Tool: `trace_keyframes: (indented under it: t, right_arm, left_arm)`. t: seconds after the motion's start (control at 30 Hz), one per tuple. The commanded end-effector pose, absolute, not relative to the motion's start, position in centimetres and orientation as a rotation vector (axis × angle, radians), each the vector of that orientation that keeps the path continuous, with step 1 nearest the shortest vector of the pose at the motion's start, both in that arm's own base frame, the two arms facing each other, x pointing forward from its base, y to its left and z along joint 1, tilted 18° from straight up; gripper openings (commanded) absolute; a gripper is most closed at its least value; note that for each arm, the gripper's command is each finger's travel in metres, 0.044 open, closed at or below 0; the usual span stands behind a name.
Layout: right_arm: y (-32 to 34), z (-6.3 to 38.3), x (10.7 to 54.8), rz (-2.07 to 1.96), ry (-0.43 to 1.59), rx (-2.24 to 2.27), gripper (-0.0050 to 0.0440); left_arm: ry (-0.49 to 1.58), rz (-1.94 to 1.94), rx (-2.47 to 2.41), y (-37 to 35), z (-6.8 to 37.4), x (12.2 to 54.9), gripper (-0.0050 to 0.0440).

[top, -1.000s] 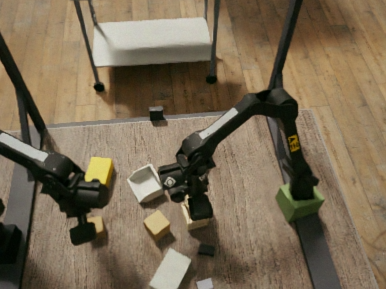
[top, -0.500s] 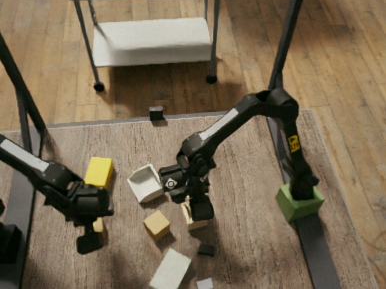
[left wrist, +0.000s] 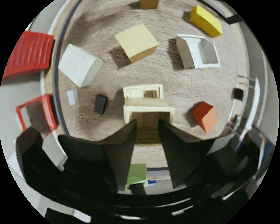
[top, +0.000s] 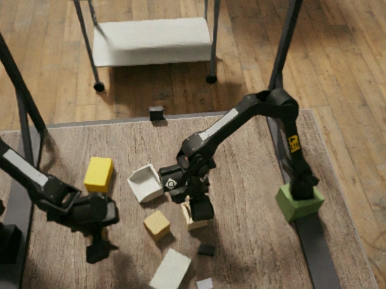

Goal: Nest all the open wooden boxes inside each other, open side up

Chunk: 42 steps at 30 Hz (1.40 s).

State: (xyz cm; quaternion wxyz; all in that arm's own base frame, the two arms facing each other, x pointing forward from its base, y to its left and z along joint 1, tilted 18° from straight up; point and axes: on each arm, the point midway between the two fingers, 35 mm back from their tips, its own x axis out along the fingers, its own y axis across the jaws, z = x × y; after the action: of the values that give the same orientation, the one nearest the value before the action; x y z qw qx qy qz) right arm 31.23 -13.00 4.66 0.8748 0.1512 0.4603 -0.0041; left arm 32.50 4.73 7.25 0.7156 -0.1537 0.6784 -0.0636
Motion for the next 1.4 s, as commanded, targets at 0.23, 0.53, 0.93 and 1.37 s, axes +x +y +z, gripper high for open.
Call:
trace_keyframes:
  t: [0.23,0.53,0.93,1.37]
  right_arm:
    - [-13.9,3.9,32.5,-0.057,0.765,0.334,0.04]
    - [-14.2,4.1,32.9,-0.072,0.651,0.338,0.04]
    - [-14.1,5.3,32.6,-0.081,0.442,0.341,0.04]
    - [-13.3,7.2,31.5,-0.067,0.264,0.335,0.04]
  left_arm:
    - [1.463,-0.137,-0.329,5.1,8.4,33.1,0.0204]
    - [1.463,-0.137,-0.329,5.1,8.4,33.1,0.0204]
    - [1.463,-0.137,-0.329,5.1,8.4,33.1,0.0204]
    - [1.463,-0.137,-0.329,5.1,8.4,33.1,0.0204]
